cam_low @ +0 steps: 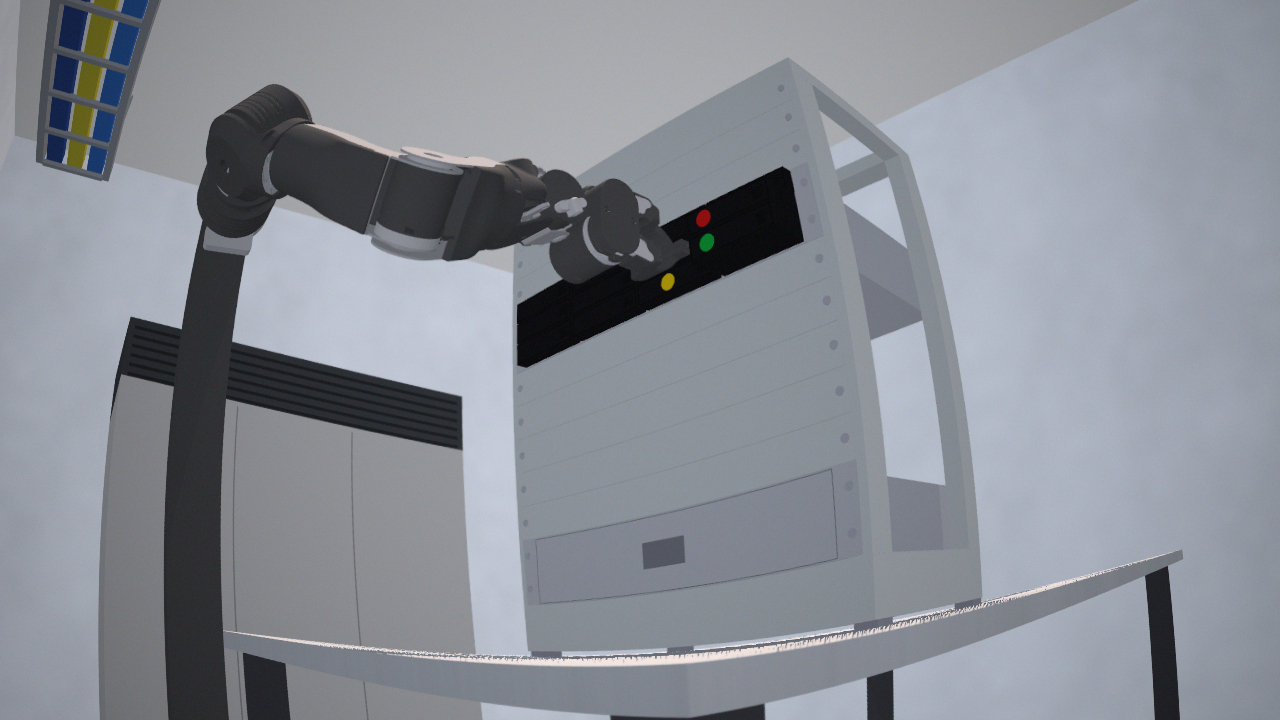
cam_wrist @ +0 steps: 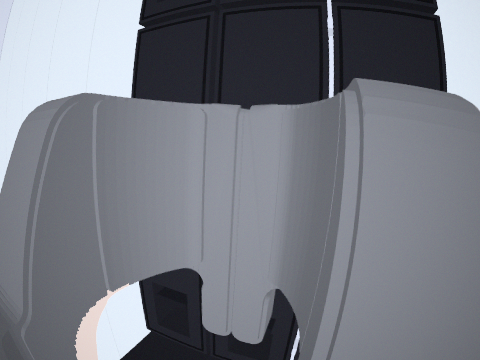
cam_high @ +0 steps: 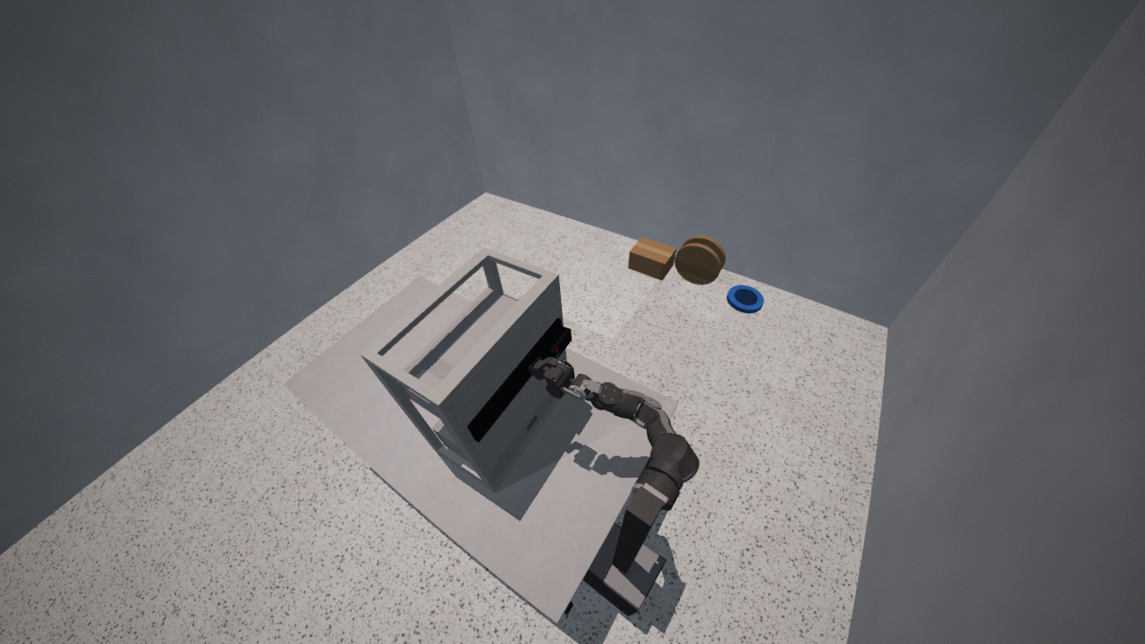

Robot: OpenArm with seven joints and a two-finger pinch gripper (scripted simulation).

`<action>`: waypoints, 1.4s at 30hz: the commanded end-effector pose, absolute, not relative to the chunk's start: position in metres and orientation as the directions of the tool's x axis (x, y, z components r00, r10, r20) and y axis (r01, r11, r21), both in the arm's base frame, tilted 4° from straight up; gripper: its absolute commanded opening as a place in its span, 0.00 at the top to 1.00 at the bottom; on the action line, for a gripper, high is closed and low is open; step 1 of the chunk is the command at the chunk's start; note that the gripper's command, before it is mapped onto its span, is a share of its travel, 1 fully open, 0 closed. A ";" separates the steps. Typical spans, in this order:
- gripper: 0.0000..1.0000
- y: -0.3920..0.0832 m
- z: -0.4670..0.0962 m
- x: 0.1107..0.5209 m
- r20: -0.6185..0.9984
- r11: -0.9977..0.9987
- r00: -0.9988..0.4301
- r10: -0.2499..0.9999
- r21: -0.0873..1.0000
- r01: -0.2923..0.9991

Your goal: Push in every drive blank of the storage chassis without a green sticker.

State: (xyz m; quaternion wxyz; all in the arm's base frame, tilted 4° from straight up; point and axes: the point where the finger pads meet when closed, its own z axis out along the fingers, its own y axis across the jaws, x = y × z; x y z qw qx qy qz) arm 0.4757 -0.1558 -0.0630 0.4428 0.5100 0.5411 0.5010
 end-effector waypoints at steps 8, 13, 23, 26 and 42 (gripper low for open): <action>1.00 -0.152 -0.055 0.478 0.030 -0.022 -0.096 0.995 0.996 0.083; 1.00 -0.152 -0.055 0.478 0.030 -0.022 -0.096 0.995 0.996 0.083; 1.00 -0.152 -0.055 0.478 0.030 -0.022 -0.096 0.995 0.996 0.083; 1.00 -0.152 -0.055 0.478 0.030 -0.022 -0.096 0.995 0.996 0.083; 1.00 -0.156 -0.049 0.433 0.029 -0.022 -0.099 0.995 0.997 0.077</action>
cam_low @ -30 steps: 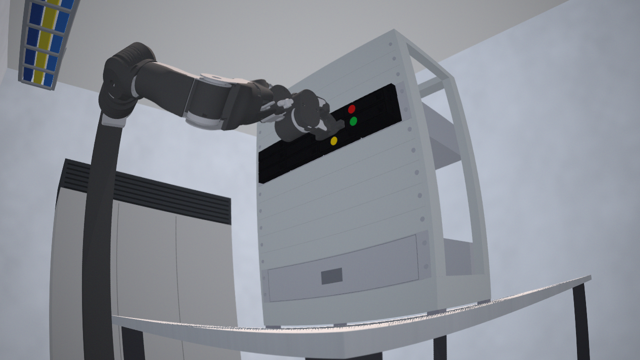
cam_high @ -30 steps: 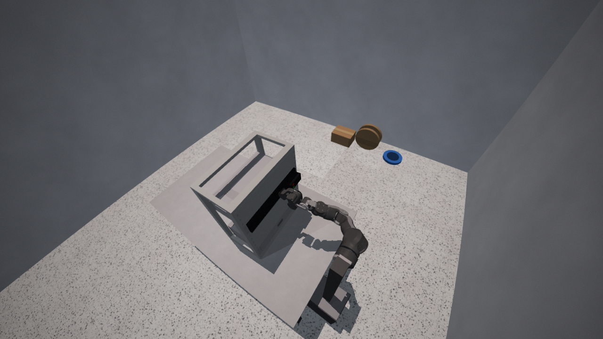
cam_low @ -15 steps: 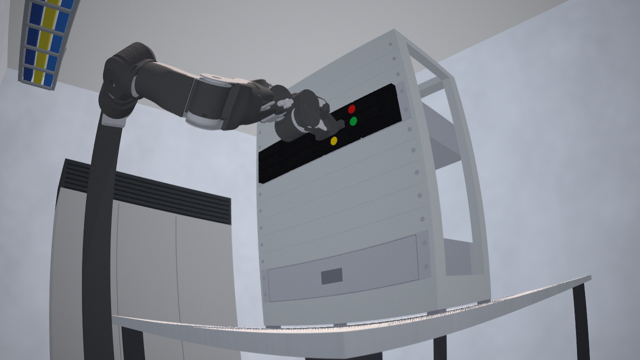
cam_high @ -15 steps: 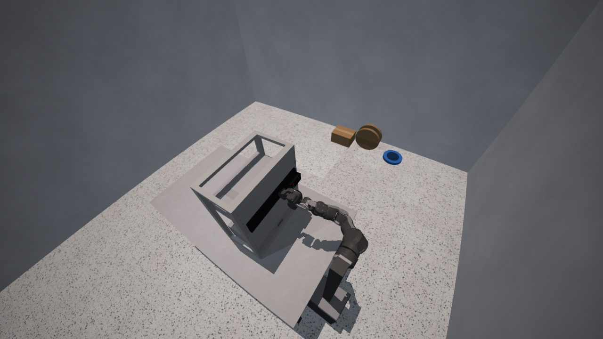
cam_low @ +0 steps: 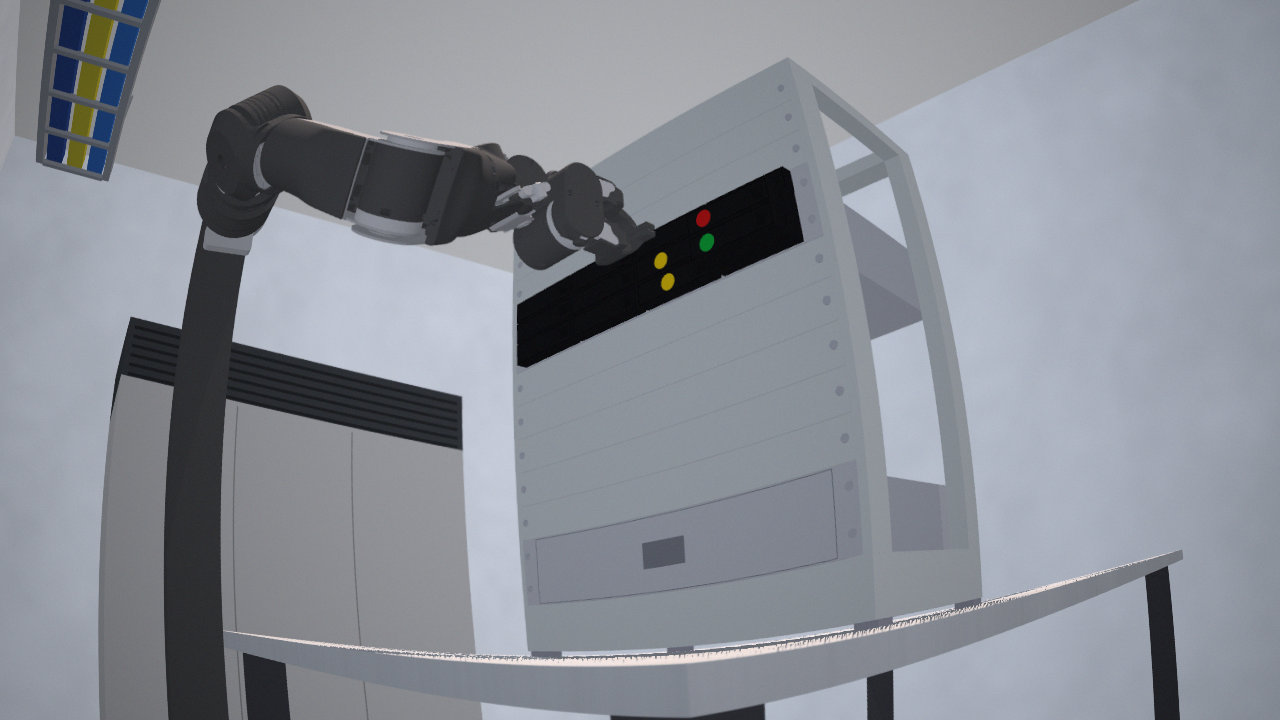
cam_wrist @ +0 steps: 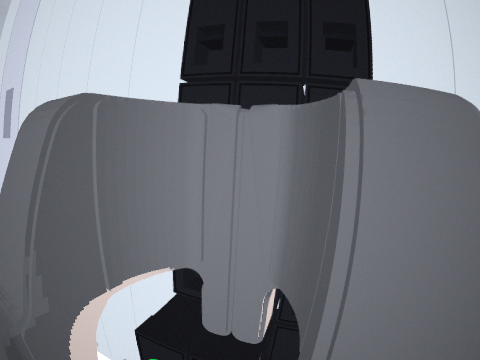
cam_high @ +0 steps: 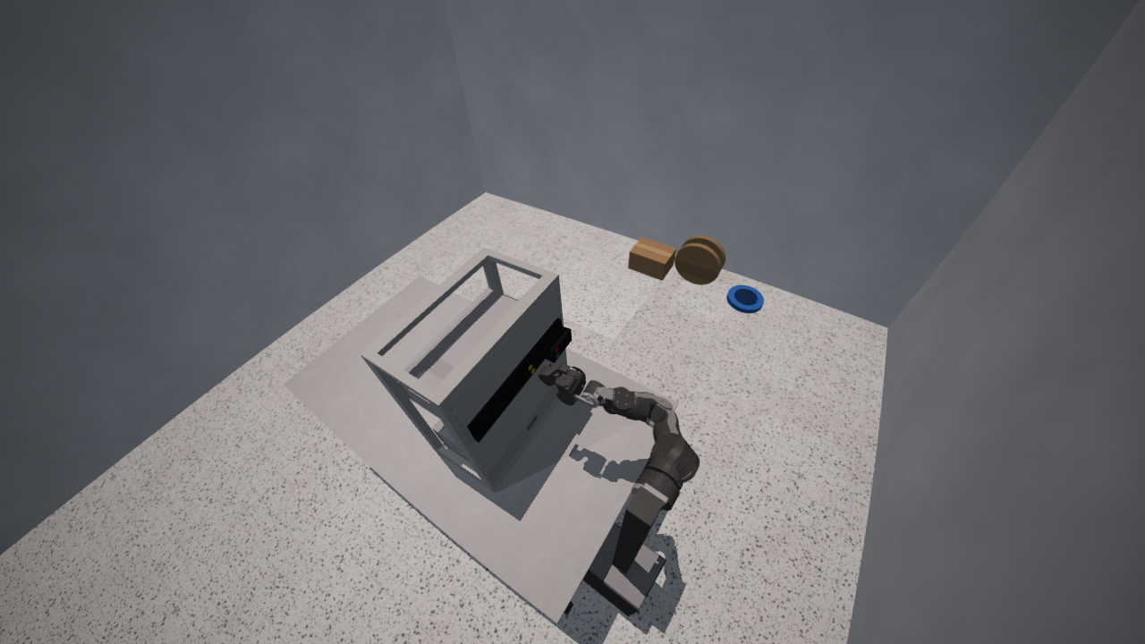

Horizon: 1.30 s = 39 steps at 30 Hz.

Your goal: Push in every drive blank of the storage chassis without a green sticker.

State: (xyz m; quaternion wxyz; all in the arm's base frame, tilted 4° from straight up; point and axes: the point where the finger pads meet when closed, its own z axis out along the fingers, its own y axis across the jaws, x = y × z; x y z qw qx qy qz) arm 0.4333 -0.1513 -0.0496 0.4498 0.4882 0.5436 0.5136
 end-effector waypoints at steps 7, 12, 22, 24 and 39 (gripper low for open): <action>1.00 -0.160 -0.044 0.387 0.029 -0.021 -0.098 0.995 0.997 0.077; 1.00 -0.161 -0.043 0.374 0.029 -0.021 -0.098 0.995 0.997 0.076; 1.00 -0.166 -0.044 0.371 0.029 -0.022 -0.095 0.995 0.997 0.080; 1.00 -0.173 -0.043 0.372 0.029 -0.022 -0.095 0.995 0.997 0.080; 1.00 -0.271 -0.036 0.380 0.030 -0.023 -0.095 0.995 0.997 0.074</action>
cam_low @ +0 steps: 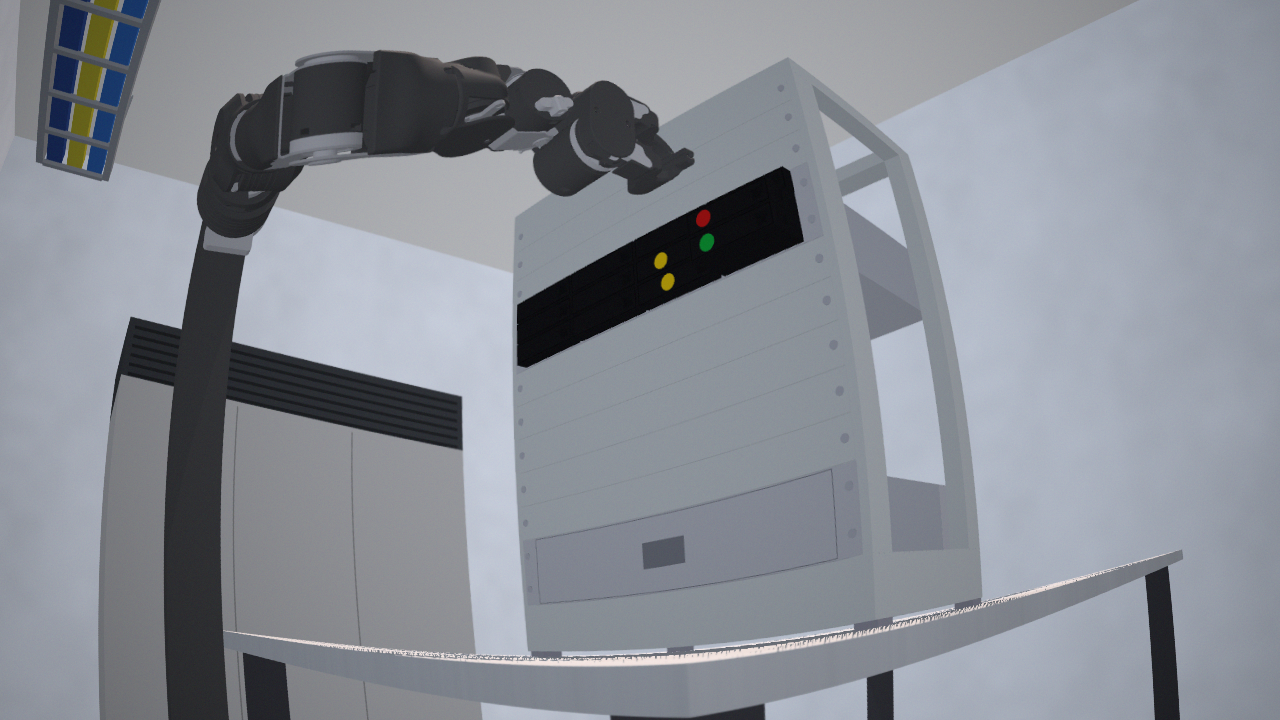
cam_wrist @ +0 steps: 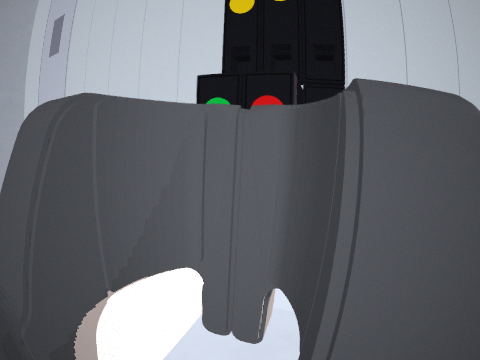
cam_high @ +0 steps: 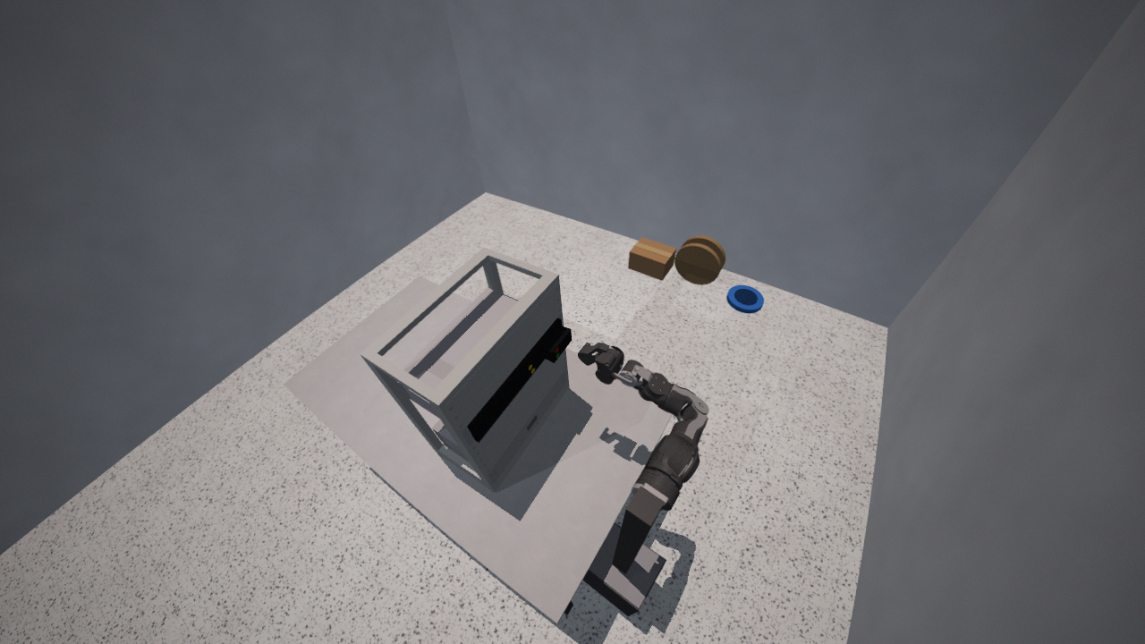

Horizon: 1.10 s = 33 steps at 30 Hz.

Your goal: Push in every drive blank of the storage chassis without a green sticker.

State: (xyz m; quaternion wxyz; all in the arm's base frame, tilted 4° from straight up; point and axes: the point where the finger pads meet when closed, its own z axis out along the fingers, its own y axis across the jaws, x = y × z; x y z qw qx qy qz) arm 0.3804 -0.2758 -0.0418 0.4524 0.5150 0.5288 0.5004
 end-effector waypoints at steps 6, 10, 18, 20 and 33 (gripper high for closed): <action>1.00 -0.277 -0.035 0.380 0.029 -0.022 -0.097 0.995 0.997 0.073; 1.00 -0.278 -0.036 0.381 0.030 -0.023 -0.095 0.995 0.997 0.074; 1.00 -0.276 -0.037 0.400 0.030 -0.023 -0.096 0.995 0.997 0.074; 1.00 -0.275 -0.038 0.409 0.030 -0.023 -0.096 0.995 0.997 0.074; 1.00 -0.271 -0.043 0.444 0.031 -0.023 -0.096 0.995 0.996 0.081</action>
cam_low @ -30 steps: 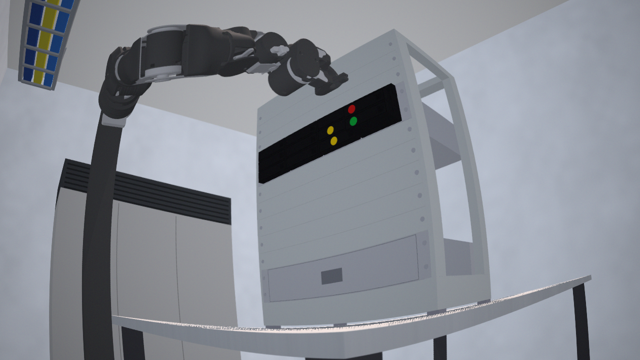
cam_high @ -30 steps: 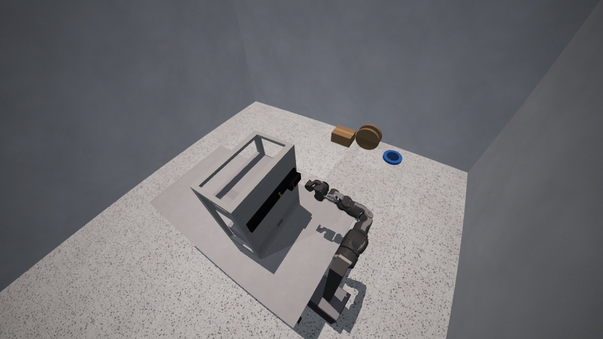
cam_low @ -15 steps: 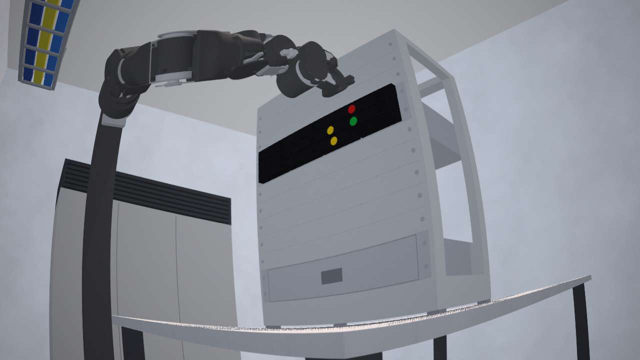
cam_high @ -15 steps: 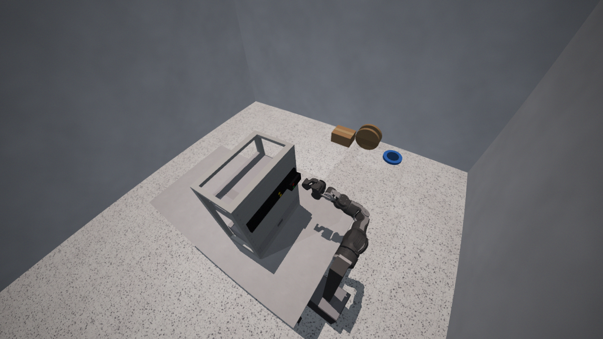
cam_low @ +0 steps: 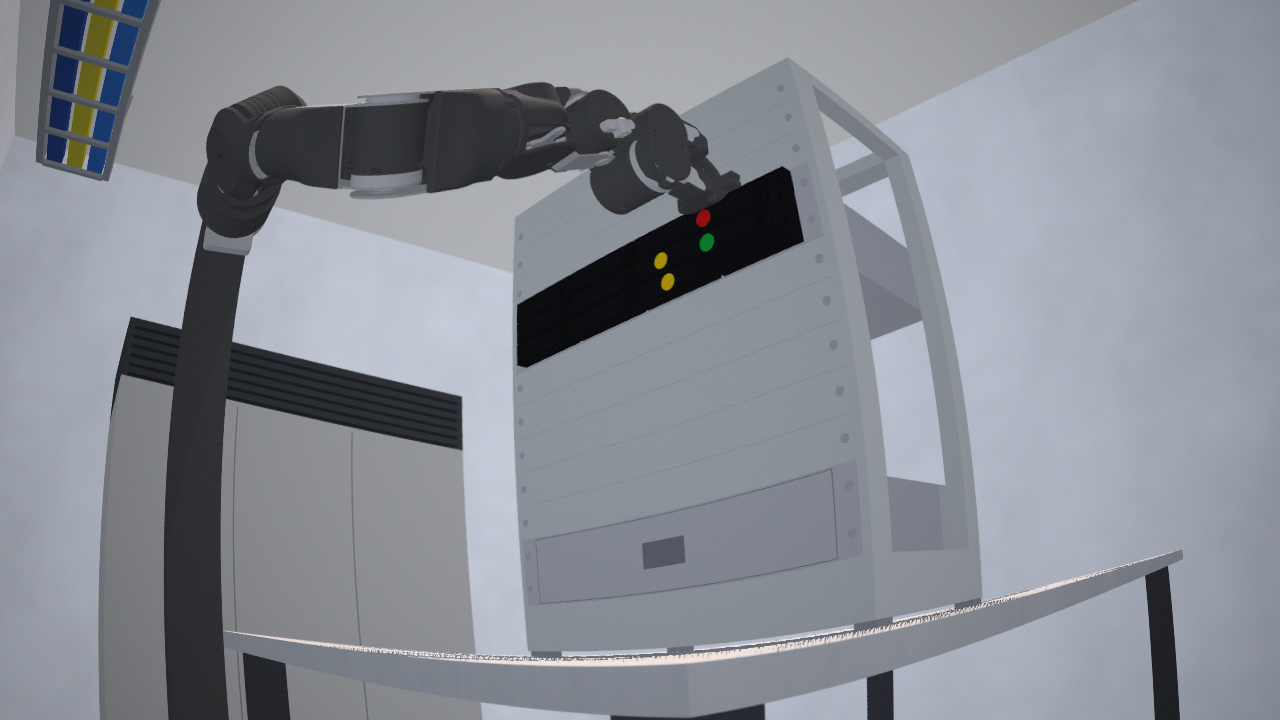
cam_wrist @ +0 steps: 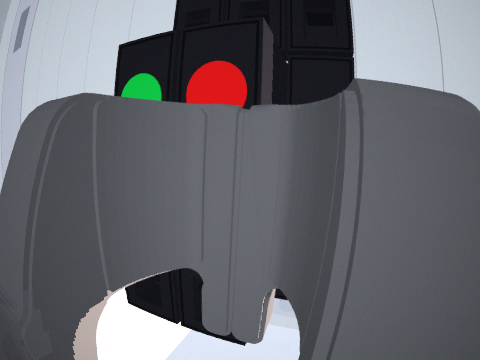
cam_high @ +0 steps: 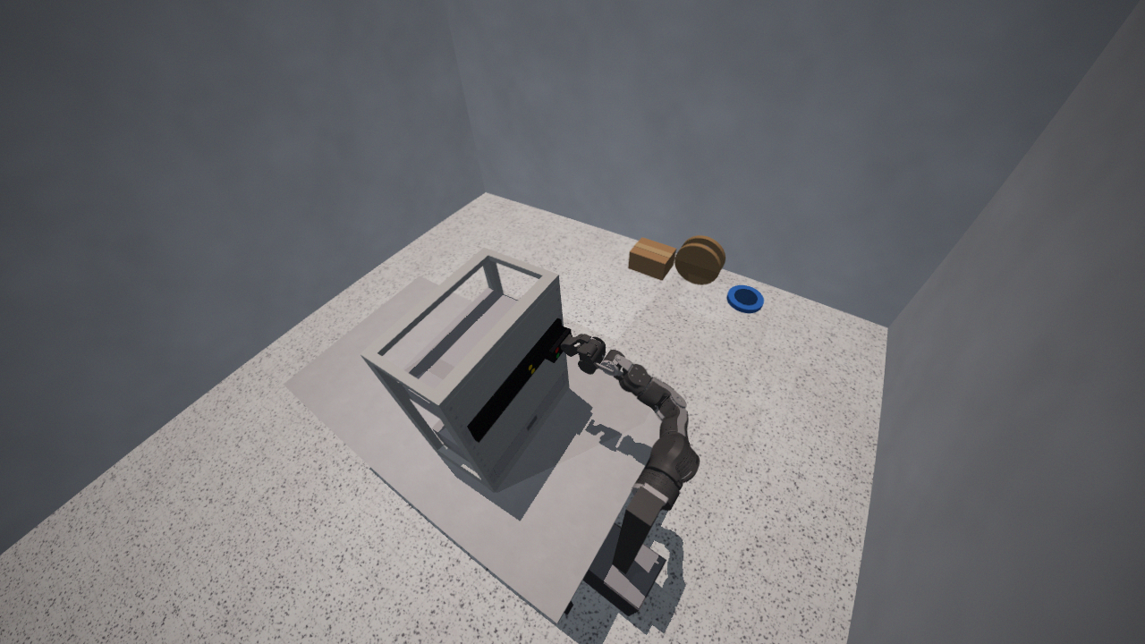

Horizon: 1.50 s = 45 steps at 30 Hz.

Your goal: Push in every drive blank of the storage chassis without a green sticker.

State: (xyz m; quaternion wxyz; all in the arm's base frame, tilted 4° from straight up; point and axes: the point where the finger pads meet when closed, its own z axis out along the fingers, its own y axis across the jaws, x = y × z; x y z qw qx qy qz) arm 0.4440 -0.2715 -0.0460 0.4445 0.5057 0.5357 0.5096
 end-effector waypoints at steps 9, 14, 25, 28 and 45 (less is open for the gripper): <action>1.00 -0.271 -0.043 0.445 0.030 -0.022 -0.098 0.995 0.997 0.080; 1.00 -0.271 -0.043 0.445 0.030 -0.022 -0.098 0.995 0.997 0.080; 1.00 -0.268 -0.041 0.445 0.029 -0.022 -0.099 0.995 0.997 0.078; 1.00 -0.268 -0.041 0.445 0.030 -0.022 -0.099 0.995 0.997 0.079; 1.00 -0.268 -0.042 0.448 0.031 -0.023 -0.096 0.995 0.996 0.081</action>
